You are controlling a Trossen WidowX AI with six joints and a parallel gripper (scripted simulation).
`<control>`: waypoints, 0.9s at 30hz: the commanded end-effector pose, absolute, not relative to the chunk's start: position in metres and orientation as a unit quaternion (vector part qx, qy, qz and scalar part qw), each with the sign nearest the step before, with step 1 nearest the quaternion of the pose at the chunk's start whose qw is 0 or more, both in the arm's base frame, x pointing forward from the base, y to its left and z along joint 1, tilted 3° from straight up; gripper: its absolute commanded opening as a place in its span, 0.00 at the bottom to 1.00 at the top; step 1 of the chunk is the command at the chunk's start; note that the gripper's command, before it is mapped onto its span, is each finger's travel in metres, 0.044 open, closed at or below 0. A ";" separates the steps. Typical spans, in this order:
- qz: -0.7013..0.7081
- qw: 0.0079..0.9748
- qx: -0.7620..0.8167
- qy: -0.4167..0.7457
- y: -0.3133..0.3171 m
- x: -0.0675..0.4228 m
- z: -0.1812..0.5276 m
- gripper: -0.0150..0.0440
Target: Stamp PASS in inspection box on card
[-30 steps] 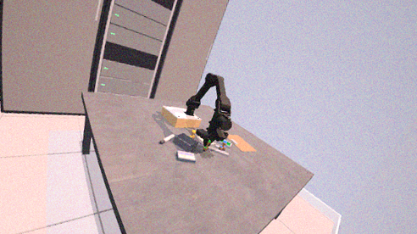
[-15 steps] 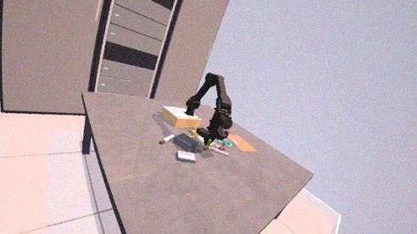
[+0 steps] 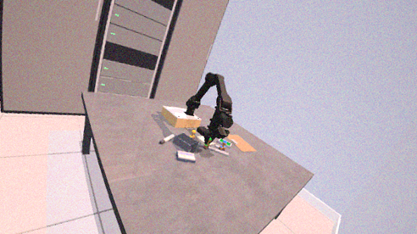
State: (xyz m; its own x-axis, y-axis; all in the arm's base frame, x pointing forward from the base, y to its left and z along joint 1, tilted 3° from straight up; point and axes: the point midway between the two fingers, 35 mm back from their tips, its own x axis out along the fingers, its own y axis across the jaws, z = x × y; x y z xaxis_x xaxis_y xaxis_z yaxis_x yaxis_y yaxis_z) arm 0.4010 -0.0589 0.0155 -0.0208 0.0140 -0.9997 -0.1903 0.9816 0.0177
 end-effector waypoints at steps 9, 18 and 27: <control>0.072 0.698 -0.063 0.710 -0.059 0.401 0.023 0.25; 0.072 0.698 -0.063 0.710 -0.059 0.401 0.027 0.25; 0.072 0.698 -0.063 0.710 -0.059 0.401 0.032 0.25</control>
State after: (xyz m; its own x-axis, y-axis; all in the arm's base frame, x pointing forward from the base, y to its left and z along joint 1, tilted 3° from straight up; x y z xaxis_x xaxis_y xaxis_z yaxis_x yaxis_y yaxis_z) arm 0.4009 -0.0589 0.0287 -0.0209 0.0140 -0.9997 -0.1903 0.9816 0.0177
